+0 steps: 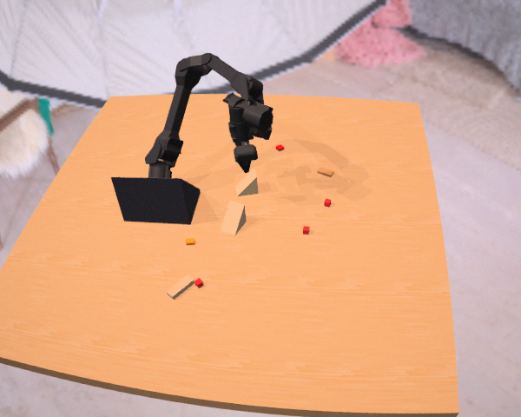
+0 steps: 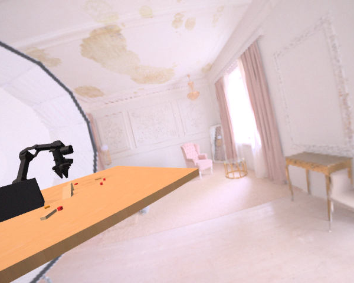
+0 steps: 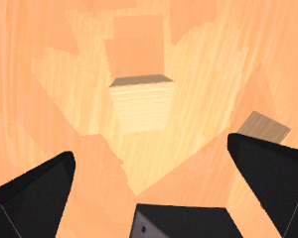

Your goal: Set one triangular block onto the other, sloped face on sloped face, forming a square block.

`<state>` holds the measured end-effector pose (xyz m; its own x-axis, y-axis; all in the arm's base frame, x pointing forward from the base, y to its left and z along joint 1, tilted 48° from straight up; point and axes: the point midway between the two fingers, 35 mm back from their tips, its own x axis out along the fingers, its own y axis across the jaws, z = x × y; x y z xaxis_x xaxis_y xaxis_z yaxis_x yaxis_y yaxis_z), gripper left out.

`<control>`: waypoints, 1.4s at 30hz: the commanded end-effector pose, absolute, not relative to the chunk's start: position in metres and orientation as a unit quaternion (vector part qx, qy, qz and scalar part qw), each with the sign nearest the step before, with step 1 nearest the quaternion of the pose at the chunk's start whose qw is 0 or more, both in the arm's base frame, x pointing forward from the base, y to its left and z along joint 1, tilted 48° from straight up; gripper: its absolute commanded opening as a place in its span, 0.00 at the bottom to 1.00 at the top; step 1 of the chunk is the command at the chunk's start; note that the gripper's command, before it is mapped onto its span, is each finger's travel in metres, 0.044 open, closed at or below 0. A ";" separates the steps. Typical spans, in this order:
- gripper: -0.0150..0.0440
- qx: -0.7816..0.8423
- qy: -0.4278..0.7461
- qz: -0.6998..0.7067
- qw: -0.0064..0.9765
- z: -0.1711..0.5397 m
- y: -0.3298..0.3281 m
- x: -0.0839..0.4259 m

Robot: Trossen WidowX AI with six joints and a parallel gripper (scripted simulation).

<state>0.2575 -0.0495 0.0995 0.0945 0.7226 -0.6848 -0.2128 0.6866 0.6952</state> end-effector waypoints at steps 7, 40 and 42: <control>1.00 0.223 0.588 0.331 0.703 0.085 -0.037 0.261; 1.00 0.223 0.587 0.332 0.704 0.050 0.003 0.272; 1.00 0.223 0.587 0.332 0.704 0.048 0.005 0.273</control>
